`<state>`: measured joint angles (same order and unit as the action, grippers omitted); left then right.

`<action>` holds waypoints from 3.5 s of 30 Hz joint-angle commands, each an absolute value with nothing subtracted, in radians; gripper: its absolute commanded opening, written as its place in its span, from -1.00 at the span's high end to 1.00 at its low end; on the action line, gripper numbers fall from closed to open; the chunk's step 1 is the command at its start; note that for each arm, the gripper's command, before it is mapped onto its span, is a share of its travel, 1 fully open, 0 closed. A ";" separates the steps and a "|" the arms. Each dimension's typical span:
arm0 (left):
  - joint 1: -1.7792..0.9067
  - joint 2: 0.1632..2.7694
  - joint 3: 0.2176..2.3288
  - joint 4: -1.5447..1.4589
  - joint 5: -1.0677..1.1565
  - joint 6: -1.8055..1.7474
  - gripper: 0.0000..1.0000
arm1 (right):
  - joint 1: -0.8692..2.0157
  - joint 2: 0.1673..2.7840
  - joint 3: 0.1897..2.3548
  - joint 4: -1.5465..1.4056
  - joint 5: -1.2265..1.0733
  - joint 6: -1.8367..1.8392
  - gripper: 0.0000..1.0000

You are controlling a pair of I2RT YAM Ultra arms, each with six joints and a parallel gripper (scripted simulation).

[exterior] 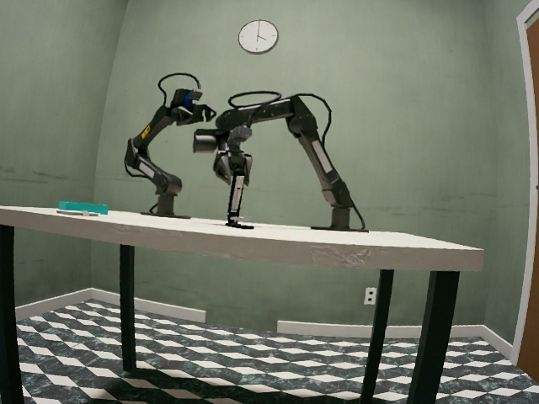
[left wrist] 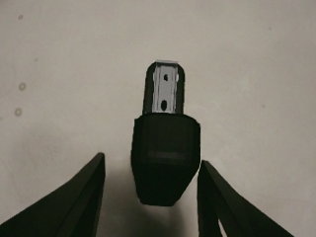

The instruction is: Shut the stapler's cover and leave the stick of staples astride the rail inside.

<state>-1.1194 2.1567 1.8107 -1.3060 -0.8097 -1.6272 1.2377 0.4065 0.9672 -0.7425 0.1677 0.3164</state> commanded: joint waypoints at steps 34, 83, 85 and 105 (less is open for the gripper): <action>-1.088 2.110 1.769 -1.230 -0.831 -1.581 0.45 | 1.248 0.406 0.987 -0.763 0.174 0.316 -1.00; -0.826 2.135 1.904 -1.243 -0.315 -1.289 1.00 | 1.248 0.406 0.987 -0.763 0.174 0.316 -1.00; -0.812 2.143 1.916 -1.251 -0.288 -1.276 1.00 | 1.248 0.406 0.987 -0.763 0.174 0.316 -1.00; -0.693 2.243 2.046 -1.338 -0.053 -1.166 1.00 | 1.248 0.406 0.987 -0.763 0.174 0.316 -1.00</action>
<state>-0.7170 2.2292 2.0022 -1.3056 -0.0986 -1.1973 1.2377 0.4065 0.9672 -0.7425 0.1677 0.3164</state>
